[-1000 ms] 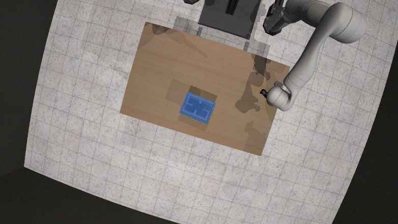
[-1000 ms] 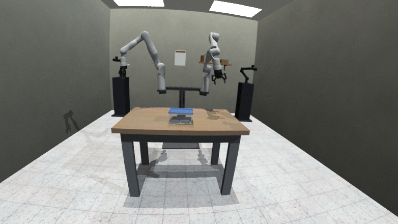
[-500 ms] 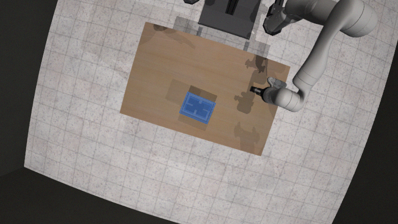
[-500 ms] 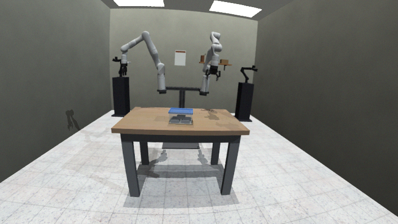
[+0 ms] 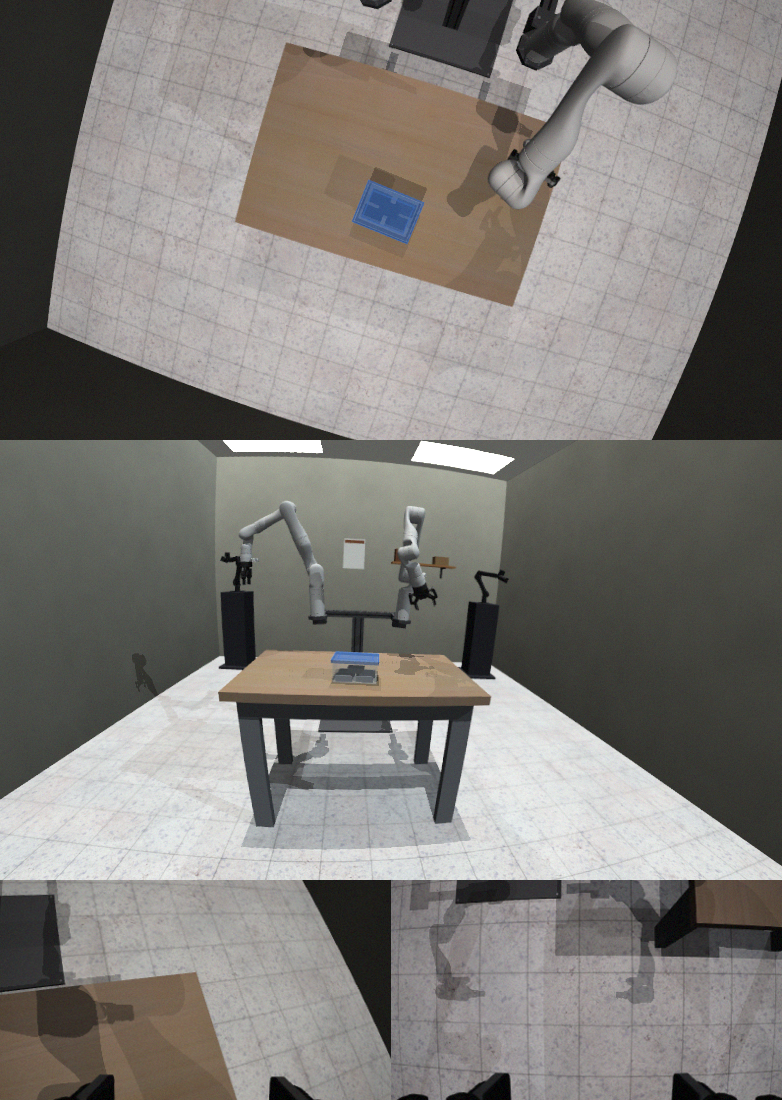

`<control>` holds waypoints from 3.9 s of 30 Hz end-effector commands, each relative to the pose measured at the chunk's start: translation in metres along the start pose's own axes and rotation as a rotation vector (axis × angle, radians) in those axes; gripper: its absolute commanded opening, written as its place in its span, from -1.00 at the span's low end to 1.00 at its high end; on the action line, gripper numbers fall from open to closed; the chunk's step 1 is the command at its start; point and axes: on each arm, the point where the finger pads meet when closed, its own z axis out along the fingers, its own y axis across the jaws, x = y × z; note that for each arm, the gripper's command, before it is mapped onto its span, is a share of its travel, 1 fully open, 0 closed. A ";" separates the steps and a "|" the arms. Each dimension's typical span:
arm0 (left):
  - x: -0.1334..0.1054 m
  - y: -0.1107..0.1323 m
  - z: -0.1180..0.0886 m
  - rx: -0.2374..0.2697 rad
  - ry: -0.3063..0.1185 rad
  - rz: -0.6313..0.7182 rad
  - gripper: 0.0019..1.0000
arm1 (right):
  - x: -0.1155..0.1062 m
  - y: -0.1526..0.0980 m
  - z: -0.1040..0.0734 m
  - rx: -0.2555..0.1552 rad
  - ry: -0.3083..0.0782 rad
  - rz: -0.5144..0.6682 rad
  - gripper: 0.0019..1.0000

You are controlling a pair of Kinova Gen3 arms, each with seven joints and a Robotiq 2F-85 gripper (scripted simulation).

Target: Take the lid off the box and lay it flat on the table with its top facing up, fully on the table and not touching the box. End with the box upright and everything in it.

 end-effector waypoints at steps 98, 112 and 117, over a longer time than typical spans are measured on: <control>-0.234 -0.316 -0.016 -1.153 -1.416 0.658 1.00 | 0.000 -0.003 -0.002 0.000 -0.002 0.004 1.00; -0.232 -0.338 -0.008 -1.122 -1.462 0.712 1.00 | 0.000 -0.003 -0.002 0.000 -0.002 0.004 1.00; -0.232 -0.338 -0.008 -1.122 -1.462 0.713 -0.10 | 0.000 -0.003 -0.002 0.000 -0.002 0.004 1.00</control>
